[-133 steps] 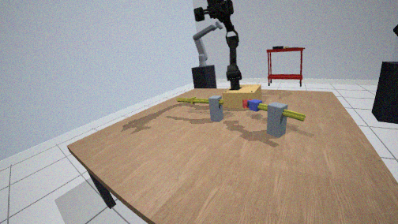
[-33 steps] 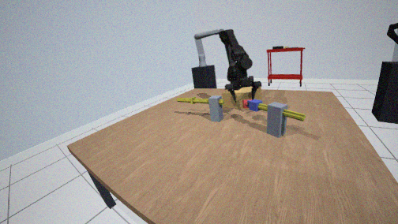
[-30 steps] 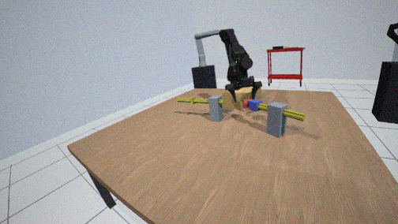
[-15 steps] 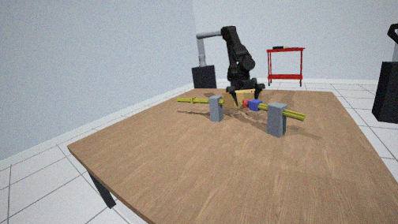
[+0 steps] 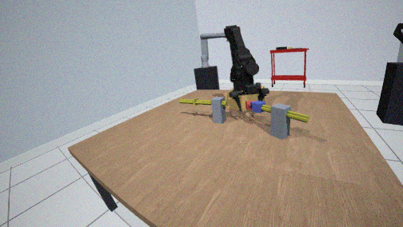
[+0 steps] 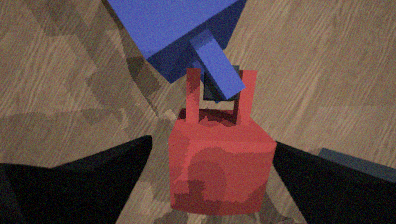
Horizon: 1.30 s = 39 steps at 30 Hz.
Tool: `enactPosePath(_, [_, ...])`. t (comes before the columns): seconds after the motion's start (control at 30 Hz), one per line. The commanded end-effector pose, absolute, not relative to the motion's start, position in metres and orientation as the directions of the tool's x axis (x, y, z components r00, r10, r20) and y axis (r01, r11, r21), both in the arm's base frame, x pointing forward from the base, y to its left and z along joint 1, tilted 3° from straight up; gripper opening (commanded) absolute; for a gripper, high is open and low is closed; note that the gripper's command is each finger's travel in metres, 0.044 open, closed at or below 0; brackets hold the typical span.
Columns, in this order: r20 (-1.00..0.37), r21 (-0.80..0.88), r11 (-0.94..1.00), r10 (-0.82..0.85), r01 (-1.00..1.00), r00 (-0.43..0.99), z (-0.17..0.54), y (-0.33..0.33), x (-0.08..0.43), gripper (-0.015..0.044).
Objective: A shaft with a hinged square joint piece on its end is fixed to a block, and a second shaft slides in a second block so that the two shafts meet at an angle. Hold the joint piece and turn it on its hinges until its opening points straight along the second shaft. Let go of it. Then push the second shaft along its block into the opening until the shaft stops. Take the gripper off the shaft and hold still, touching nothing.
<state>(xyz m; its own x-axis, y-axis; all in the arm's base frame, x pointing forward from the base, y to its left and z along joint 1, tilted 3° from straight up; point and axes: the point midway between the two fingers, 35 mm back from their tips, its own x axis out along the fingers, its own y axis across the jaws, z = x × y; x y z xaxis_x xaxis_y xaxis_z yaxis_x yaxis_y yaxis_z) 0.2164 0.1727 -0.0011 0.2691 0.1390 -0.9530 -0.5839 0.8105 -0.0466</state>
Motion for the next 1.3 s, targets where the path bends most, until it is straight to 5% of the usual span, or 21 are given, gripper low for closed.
enactPosePath(0.0, [-0.955,-0.043,0.808,0.141,-0.588,0.263,-0.0079,0.1732,0.2165,0.044])
enactPosePath(0.2, [-0.955,-0.043,0.808,0.141,-0.588,0.263,-0.0146,0.1739,0.218,0.044])
enactPosePath(0.53, [-0.955,-0.043,0.808,0.141,-0.588,0.263,-0.0146,0.1739,0.218,0.0182])
enactPosePath(1.27, [-0.955,-0.043,0.808,0.141,-0.588,0.263,-0.0146,0.1739,0.218,0.0182])
